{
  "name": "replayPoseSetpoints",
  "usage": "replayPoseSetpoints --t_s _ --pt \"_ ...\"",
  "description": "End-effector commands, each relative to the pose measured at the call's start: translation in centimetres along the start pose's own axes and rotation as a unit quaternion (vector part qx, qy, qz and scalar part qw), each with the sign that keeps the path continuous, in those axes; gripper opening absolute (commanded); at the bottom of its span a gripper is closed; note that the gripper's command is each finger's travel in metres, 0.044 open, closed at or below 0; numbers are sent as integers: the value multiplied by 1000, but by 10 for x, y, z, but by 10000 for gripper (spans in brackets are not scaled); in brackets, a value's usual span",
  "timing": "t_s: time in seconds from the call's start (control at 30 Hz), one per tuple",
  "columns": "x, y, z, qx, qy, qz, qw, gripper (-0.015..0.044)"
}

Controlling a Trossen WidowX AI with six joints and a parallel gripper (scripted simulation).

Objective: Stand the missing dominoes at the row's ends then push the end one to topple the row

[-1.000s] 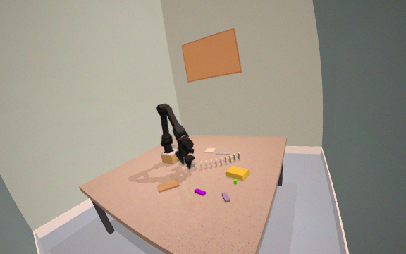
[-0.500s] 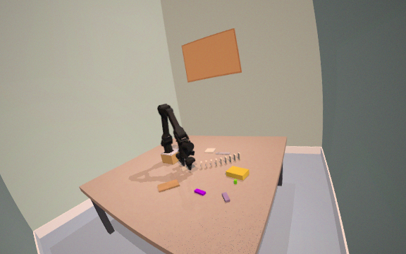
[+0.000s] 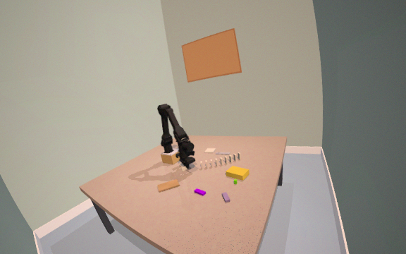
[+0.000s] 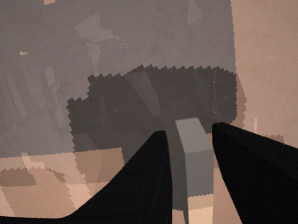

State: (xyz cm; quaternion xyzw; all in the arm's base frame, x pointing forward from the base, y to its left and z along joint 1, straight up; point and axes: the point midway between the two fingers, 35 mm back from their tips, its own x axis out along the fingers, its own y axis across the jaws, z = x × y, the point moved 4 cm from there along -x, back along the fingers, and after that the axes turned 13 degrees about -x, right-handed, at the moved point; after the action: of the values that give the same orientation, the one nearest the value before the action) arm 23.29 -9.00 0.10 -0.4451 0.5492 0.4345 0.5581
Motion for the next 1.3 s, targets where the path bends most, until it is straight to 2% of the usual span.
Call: replayPoseSetpoints --t_s 0.0,0.27,0.63,0.83,1.03,1.27 --pt "0 0 0 -1 1 0 1000 25" --pt "-8 0 0 -1 1 0 1000 25" --pt "-147 -5 3 -1 1 -1 1000 25" --pt "-156 -7 3 3 1 -1 1000 25" --pt "-172 -58 -14 133 1 -4 991 25" --pt "-179 -120 -40 299 1 -7 954 25"
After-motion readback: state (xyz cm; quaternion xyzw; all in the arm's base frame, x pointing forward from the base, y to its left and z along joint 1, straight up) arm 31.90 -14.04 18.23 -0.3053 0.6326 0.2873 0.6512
